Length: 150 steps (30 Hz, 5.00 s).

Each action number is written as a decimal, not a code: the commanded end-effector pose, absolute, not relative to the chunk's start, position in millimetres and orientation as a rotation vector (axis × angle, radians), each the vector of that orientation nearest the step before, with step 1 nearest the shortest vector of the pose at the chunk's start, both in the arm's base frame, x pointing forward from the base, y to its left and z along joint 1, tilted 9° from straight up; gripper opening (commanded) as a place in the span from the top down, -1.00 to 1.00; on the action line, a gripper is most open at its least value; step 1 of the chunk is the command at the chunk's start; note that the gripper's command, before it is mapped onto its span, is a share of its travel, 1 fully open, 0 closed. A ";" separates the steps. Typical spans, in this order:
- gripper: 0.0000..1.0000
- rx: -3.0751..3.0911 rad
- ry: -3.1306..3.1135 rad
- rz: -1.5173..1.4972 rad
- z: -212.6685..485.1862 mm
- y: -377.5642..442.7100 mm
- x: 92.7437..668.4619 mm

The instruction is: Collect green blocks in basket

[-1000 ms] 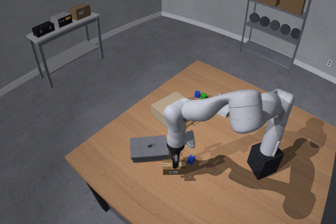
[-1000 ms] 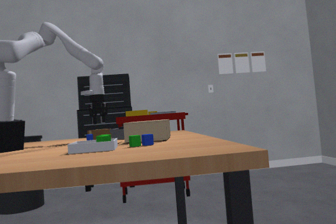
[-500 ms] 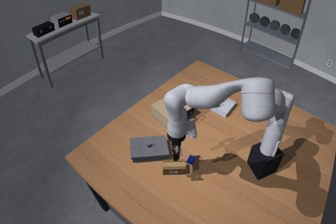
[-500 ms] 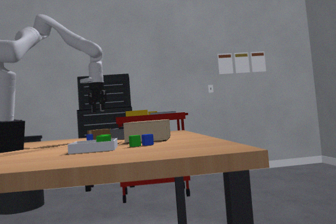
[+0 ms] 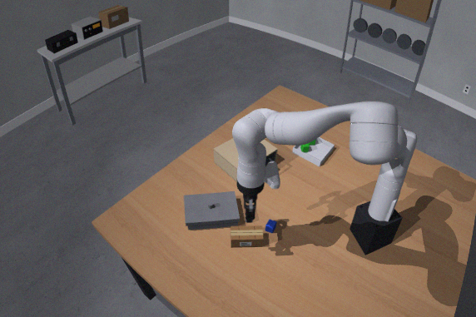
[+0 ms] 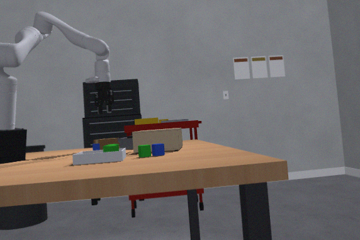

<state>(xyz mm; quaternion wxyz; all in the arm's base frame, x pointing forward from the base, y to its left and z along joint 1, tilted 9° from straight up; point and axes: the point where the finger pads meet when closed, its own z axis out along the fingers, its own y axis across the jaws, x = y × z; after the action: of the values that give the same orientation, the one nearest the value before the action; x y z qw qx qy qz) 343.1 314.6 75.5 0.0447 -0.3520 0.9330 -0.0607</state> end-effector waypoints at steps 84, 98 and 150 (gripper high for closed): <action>-0.25 -0.606 2.967 -0.159 147.7 -233.5 542.0; -0.25 -0.606 2.967 -0.159 147.7 -233.5 542.0; -0.25 -0.606 2.967 -0.159 83.8 -238.7 550.3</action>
<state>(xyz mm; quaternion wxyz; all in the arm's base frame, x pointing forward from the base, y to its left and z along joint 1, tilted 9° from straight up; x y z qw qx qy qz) 548.7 -237.9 90.4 0.0532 -0.1996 0.9771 -0.0519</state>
